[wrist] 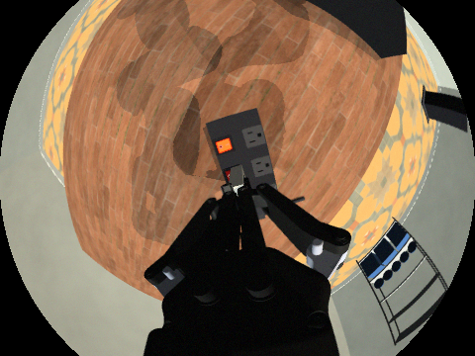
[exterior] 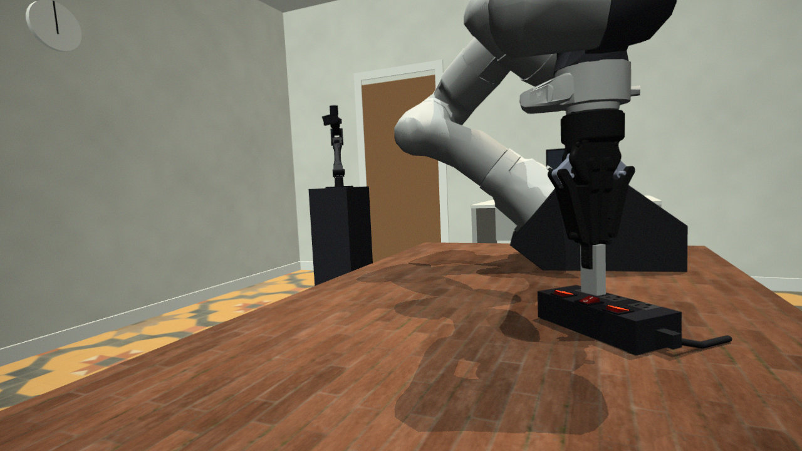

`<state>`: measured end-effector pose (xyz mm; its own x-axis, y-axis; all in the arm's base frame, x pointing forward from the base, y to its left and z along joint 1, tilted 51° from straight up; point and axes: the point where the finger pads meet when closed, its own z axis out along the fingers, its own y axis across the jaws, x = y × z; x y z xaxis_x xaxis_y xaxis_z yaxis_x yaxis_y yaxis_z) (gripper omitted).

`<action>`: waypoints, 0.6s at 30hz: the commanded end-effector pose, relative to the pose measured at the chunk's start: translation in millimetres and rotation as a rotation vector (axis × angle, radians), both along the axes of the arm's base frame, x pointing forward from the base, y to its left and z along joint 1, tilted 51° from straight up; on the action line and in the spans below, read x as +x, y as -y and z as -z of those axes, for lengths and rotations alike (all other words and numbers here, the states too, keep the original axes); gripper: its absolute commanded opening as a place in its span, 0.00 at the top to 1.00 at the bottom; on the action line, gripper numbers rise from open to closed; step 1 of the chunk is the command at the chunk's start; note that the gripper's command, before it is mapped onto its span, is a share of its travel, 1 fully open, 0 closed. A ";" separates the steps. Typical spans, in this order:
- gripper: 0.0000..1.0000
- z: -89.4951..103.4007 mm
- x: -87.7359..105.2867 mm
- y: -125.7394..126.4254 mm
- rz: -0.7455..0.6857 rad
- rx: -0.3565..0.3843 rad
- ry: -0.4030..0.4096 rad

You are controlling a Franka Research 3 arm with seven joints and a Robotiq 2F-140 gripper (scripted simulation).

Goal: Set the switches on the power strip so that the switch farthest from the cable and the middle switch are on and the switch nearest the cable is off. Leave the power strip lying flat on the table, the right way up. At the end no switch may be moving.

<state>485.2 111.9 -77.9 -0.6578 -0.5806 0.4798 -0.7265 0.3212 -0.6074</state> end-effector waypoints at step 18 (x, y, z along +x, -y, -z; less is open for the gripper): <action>1.00 5.8 2.0 7.7 0.003 -0.002 0.003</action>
